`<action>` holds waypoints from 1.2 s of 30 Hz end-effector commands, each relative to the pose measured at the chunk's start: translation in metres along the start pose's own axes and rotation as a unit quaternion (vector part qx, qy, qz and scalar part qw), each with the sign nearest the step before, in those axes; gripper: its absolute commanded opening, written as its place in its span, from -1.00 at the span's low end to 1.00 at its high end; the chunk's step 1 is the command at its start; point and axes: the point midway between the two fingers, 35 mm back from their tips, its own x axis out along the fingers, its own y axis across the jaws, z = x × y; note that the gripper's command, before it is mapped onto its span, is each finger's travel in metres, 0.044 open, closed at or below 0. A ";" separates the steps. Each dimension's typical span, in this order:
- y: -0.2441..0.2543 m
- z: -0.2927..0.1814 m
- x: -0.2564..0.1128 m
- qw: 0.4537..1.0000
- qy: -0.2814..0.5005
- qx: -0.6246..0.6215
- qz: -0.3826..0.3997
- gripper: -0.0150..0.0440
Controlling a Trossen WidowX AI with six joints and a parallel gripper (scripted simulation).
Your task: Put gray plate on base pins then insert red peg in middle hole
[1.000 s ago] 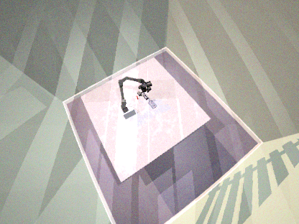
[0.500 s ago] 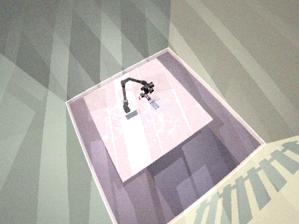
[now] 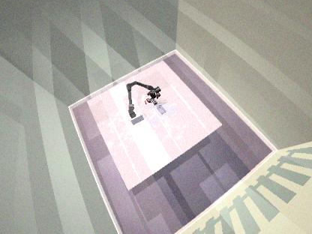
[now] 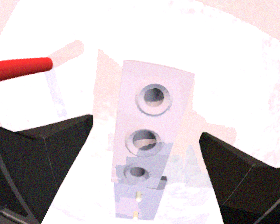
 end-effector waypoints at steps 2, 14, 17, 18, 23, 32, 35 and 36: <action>0.002 0.000 0.009 1.000 -0.003 0.004 0.003 1.00; 0.004 0.001 0.026 1.000 -0.004 0.004 0.003 1.00; 0.004 0.001 0.026 1.000 -0.004 0.004 0.003 0.73; 0.004 0.001 0.026 1.000 -0.004 0.004 0.003 0.64; 0.004 0.001 0.026 1.000 -0.004 0.004 0.003 0.20; 0.004 0.001 0.026 1.000 -0.004 0.004 0.003 -0.27; 0.004 0.001 0.026 1.000 -0.004 0.004 0.003 -0.34; 0.004 0.001 0.026 1.000 -0.004 0.004 0.003 -0.36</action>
